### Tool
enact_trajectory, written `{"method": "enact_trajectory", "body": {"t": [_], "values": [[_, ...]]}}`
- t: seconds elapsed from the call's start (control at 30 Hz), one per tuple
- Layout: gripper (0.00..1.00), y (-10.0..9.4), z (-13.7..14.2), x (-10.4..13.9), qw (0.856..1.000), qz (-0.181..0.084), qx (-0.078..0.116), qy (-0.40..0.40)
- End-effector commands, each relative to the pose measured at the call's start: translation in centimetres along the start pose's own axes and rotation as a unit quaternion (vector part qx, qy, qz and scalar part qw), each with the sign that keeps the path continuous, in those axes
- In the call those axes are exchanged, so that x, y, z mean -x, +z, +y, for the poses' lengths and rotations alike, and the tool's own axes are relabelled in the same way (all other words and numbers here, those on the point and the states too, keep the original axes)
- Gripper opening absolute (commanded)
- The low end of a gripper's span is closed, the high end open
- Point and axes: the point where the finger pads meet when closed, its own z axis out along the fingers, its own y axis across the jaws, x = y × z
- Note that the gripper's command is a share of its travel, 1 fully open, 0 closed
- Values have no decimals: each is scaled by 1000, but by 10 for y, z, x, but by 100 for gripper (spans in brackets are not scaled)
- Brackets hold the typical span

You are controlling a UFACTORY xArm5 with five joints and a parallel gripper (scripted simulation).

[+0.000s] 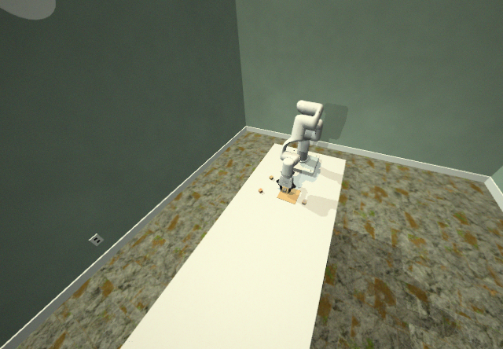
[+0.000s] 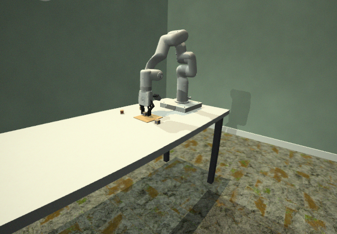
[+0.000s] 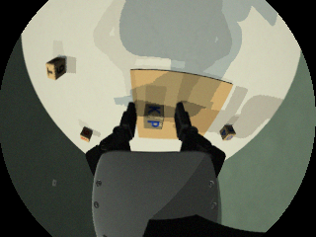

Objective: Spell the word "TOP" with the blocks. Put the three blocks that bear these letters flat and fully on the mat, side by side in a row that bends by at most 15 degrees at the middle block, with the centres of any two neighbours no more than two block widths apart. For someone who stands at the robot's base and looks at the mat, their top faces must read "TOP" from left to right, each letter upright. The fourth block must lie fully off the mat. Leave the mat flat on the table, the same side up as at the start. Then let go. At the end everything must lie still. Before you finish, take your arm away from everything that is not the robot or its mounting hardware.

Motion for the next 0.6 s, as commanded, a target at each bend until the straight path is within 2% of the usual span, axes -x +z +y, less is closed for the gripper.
{"method": "enact_trajectory", "body": {"t": [0.0,0.2,0.23,0.57], "values": [[63,-1,0,1,1000,-2,0,0],[63,-1,0,1,1000,-2,0,0],[42,-1,0,1,1000,-2,0,0],[42,-1,0,1,1000,-2,0,0]]}}
